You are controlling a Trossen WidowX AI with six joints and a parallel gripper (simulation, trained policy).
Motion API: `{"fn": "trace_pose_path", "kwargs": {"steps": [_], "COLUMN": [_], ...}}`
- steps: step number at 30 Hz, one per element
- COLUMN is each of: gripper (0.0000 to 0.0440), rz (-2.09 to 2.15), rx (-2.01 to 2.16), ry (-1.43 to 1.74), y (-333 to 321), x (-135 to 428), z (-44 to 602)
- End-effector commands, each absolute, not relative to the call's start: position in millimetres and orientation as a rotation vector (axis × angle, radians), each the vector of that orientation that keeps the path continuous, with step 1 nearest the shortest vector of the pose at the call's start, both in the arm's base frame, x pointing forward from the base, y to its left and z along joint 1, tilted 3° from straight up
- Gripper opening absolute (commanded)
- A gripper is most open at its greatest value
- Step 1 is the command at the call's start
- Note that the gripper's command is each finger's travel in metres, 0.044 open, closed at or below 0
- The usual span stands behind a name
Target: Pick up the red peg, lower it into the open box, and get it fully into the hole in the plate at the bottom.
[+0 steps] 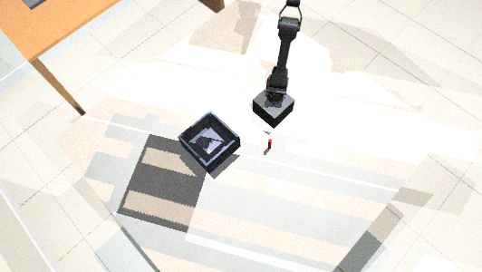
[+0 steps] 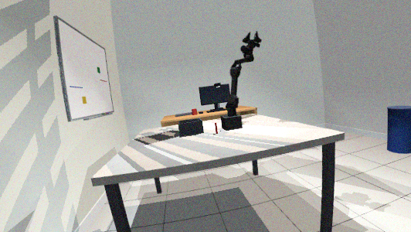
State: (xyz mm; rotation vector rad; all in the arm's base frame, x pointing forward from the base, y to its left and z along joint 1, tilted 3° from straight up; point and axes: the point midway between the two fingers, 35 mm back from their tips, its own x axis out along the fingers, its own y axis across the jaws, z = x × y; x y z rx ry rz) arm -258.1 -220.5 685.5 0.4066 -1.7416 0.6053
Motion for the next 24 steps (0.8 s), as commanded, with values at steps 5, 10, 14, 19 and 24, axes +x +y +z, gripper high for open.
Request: {"fn": "trace_pose_path", "kwargs": {"steps": [5, 10, 14, 19, 24], "gripper": [0.0440, 0.0440, 0.0440, 0.0440, 0.0440], "rz": [0.523, 0.448, 0.372, 0.247, 0.092], "rx": [0.443, 0.535, 0.624, 0.749, 0.883], "ry": [-1.878, -2.024, -2.126, -2.229, -2.296], "y": [-263, -320, -367, -422, -470], "x": [-274, -276, -267, -245, -210], "z": [662, 632, 604, 567, 528]}}
